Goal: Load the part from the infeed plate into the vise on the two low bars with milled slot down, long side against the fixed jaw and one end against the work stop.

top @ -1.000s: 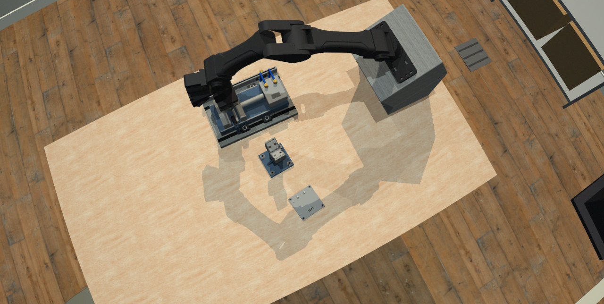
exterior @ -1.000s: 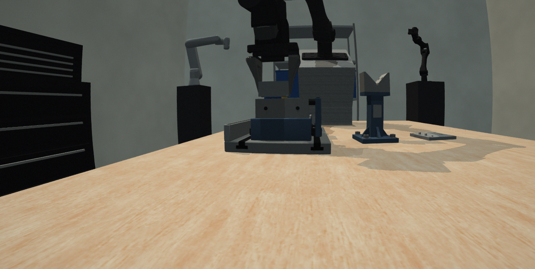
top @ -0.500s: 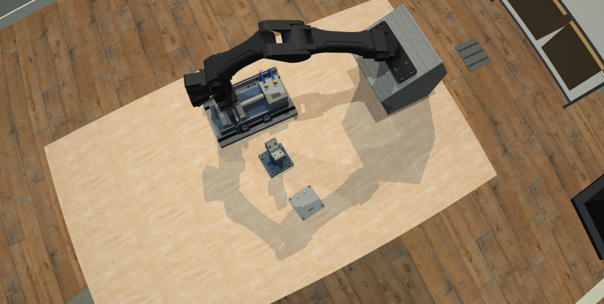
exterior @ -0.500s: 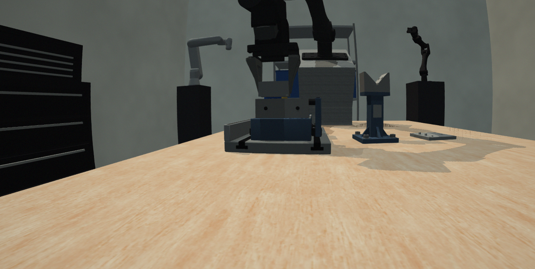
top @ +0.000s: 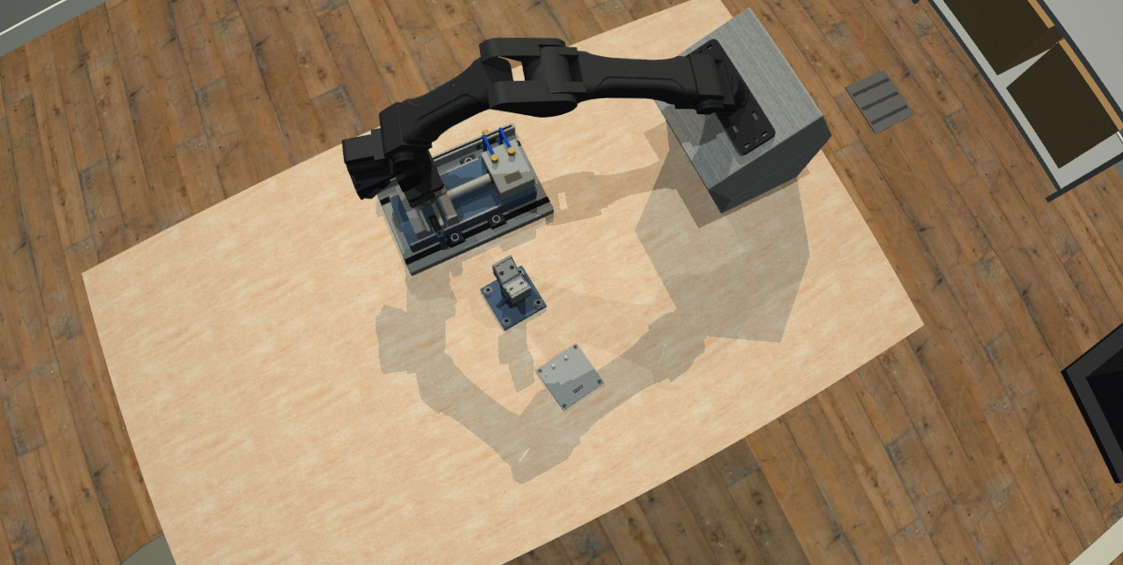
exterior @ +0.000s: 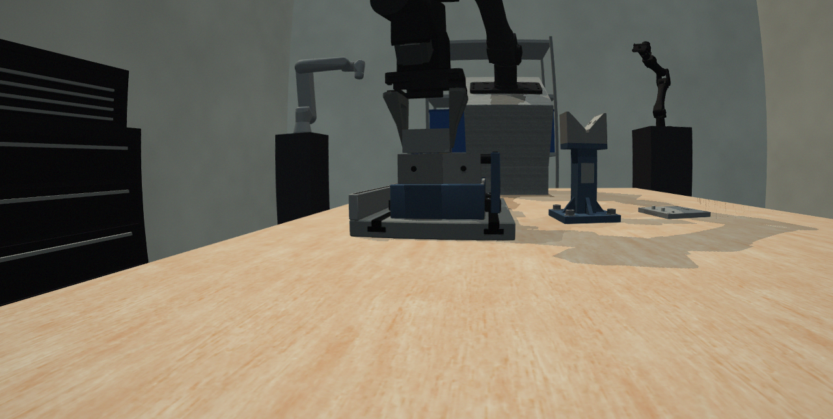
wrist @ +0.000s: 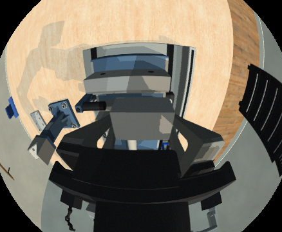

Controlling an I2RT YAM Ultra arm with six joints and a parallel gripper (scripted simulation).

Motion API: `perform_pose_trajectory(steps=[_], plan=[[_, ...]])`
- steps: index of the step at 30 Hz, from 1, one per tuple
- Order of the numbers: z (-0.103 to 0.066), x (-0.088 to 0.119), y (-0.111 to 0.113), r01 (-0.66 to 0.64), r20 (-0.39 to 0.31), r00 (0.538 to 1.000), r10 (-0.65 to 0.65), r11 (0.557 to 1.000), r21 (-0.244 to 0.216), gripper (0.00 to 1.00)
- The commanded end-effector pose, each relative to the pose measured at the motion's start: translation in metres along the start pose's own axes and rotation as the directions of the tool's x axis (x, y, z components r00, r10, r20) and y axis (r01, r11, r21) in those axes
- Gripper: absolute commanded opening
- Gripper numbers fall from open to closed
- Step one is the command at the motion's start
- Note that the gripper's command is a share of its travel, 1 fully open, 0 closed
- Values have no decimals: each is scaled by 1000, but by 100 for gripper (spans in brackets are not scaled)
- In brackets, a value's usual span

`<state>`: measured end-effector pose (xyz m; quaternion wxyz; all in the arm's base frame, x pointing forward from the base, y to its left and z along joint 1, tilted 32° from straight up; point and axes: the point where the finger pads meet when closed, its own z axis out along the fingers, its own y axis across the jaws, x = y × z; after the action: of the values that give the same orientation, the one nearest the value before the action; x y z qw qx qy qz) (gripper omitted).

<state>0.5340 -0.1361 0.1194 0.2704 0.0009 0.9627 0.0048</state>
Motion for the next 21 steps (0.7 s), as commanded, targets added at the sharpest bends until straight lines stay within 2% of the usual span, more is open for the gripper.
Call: perform_pose_trajectory(steps=[1,16,19,20,21], plan=[[-17,-21,-1,7,65,998,-9,1000,18,0],[-6,-17,-2,5,52,999,-6,1000,14,0],[-7,-18,-2,5,55,998,-6,1000,16,0],[-16,-23,-3,5,73,997,-7,1000,22,0],[-15,-22,-3,5,70,997,-6,1000,21,0]])
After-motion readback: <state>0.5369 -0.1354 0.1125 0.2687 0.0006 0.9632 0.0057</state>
